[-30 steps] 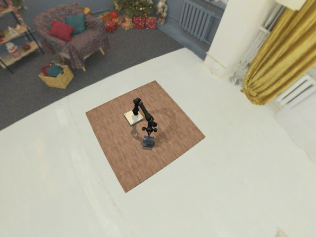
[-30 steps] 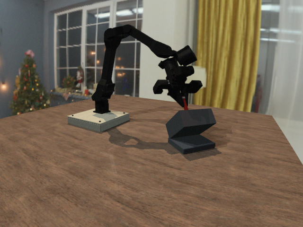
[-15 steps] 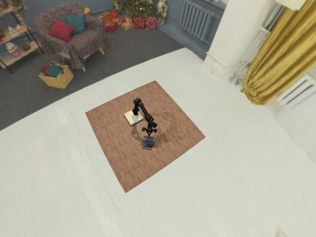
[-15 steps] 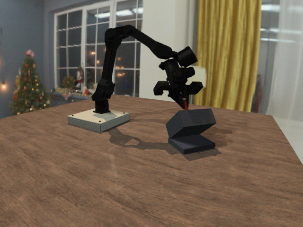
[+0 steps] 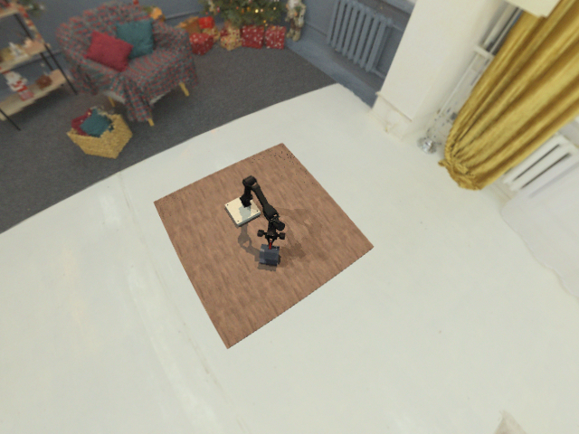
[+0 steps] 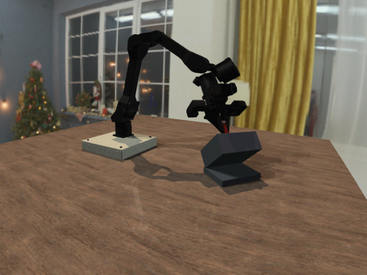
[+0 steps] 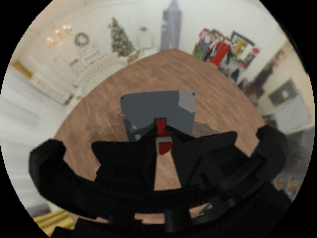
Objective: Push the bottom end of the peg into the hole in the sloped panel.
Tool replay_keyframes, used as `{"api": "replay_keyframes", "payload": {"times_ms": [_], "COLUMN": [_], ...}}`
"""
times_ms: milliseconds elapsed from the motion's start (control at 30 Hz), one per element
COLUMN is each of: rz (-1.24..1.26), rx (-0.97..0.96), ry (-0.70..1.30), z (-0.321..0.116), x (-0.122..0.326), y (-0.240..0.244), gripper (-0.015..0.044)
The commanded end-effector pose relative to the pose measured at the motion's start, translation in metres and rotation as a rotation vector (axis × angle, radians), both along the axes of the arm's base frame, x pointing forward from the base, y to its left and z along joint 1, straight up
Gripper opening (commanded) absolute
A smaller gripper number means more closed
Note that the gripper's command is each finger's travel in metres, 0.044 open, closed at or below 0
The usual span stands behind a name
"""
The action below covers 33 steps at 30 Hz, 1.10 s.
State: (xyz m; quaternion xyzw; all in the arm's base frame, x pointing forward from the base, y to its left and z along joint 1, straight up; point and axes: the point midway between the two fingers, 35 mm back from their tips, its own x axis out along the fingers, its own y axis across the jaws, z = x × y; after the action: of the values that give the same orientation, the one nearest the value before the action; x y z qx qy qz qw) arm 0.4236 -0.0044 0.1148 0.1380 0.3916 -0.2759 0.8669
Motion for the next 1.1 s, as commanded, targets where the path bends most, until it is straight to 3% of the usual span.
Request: {"api": "replay_keyframes", "payload": {"times_ms": [0, 967, 1067], "rz": [0.004, -0.001, -0.001], "rx": [-0.001, -0.001, -0.001], "ry": [0.0, -0.001, -0.001], "z": [-0.0018, -0.0073, -0.0073], "x": [0.0019, 0.0038, 0.0038], "y": [-0.0004, -0.0027, -0.0027], "gripper": [0.0, 0.0, 0.0079]}}
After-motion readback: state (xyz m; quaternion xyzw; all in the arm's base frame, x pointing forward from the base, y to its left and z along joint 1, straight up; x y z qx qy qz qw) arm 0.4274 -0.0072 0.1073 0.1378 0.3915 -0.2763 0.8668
